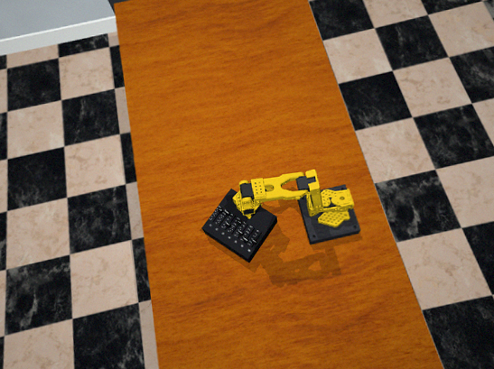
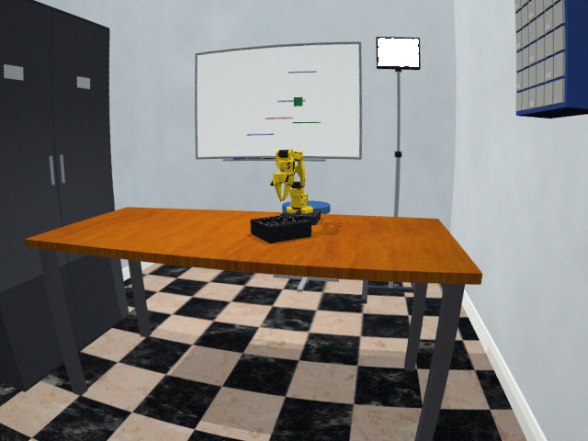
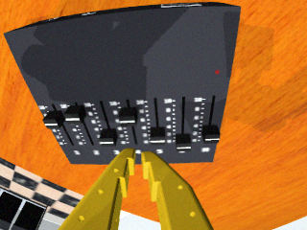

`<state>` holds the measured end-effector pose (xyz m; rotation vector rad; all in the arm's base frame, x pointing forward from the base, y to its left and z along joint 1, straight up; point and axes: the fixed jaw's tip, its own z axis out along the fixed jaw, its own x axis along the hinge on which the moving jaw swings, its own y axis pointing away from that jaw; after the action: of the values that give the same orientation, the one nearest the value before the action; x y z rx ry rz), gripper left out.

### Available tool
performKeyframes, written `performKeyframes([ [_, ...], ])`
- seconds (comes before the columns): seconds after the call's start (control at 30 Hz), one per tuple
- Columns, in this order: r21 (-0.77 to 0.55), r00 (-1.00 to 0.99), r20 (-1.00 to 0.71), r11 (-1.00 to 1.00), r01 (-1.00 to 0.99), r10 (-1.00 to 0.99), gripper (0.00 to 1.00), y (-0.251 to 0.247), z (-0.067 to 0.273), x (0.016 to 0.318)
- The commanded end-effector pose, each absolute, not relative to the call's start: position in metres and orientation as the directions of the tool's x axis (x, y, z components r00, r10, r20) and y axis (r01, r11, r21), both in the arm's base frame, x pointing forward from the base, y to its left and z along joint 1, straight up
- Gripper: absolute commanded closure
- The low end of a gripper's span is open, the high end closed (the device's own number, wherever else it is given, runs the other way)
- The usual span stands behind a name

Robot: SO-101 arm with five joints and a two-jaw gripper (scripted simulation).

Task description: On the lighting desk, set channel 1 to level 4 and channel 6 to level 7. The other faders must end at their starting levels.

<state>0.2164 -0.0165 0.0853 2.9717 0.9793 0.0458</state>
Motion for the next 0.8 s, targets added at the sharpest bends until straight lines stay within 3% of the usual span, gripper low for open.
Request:
performKeyframes([
  [0.0, 0.016, 0.867, 0.024, -0.867, 0.498, 0.498, 1.0, -0.0204, 0.0832, 0.2183],
  [0.77, -0.001, 0.991, 0.044, -0.992, -0.127, -0.127, 1.0, -0.03, 0.0817, 0.2227],
])
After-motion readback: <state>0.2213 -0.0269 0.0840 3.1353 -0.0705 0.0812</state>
